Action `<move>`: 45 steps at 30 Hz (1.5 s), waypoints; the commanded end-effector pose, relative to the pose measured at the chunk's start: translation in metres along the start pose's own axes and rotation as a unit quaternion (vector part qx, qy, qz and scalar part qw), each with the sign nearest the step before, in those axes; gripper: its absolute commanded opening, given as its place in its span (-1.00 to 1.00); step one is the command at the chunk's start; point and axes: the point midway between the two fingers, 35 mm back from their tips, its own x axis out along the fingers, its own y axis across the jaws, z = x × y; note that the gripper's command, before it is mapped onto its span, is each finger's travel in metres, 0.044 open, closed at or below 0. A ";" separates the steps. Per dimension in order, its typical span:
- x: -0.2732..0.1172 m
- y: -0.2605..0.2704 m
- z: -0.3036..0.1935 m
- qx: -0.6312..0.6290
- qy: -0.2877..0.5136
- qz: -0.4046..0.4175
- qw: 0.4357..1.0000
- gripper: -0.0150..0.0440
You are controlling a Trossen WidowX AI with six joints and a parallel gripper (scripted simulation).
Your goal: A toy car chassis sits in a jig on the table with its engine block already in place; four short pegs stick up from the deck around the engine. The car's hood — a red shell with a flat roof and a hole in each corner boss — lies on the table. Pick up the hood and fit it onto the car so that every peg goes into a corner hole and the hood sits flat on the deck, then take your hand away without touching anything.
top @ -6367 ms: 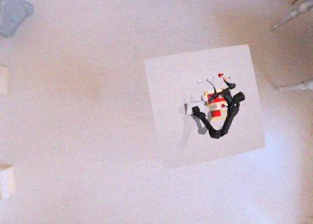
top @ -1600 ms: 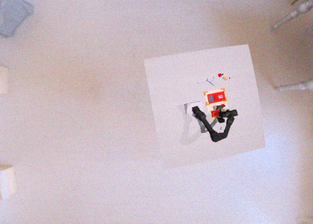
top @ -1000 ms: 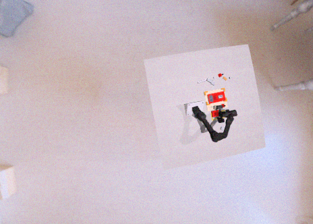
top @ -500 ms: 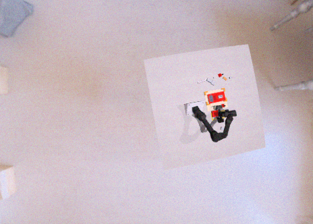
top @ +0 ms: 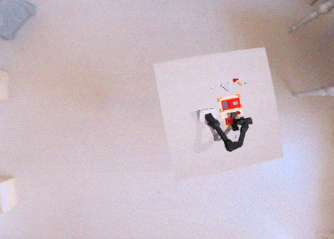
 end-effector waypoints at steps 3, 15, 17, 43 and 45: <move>-0.001 0.000 0.000 0.000 0.000 0.000 1.000 0.08; -0.021 0.000 0.000 0.000 0.000 0.000 1.000 -0.49; -0.025 0.000 0.000 0.000 0.000 0.001 1.000 -0.49; -0.090 0.001 0.001 0.000 0.000 0.002 1.000 -0.49; -0.094 0.001 0.001 0.000 0.000 0.002 1.000 -0.49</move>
